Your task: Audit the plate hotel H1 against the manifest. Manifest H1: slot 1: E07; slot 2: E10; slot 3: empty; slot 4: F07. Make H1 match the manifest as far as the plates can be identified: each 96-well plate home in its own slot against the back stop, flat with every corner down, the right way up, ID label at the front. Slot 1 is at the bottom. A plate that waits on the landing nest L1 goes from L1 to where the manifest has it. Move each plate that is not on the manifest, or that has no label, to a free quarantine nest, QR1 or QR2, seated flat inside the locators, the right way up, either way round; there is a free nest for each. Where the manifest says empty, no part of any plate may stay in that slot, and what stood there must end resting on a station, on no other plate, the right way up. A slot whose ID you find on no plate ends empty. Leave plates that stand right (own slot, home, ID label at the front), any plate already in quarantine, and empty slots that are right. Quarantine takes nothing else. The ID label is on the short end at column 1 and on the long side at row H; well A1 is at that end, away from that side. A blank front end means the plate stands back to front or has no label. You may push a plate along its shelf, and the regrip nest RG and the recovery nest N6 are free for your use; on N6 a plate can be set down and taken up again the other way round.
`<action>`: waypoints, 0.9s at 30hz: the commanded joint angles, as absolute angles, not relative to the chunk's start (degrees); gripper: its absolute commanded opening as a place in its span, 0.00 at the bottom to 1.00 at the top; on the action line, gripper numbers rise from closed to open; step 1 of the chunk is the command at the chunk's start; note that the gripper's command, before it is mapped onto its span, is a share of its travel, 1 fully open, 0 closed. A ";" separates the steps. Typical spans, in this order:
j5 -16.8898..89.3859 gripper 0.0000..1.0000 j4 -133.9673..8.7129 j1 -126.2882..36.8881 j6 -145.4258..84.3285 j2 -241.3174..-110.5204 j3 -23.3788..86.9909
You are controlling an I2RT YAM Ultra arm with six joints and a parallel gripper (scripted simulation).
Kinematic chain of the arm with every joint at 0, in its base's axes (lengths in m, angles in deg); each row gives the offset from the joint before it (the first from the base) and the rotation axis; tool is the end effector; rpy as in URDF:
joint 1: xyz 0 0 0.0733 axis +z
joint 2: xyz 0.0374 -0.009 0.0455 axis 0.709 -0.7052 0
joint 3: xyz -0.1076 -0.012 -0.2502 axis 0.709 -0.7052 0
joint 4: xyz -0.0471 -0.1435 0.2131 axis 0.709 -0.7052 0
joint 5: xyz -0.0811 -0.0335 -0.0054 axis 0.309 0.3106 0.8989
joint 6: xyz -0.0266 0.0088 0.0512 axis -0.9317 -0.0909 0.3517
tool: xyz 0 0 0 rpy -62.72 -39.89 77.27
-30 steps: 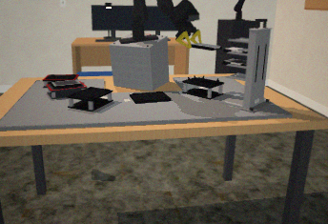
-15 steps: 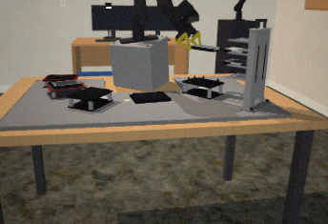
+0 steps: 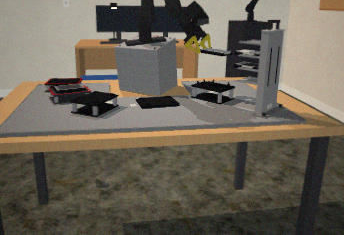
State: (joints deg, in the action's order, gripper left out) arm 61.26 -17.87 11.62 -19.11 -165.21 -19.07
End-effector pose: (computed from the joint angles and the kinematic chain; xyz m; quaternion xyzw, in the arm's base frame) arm 0.1391 0.1823 0.0787 -0.2813 0.8714 0.0307 0.4008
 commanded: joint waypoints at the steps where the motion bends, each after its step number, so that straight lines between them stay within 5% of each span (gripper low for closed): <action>1: 61.25 0.86 -15.06 11.41 -19.70 -165.85 -19.32; 27: 60.91 0.86 -9.89 10.79 -20.14 -170.27 -20.08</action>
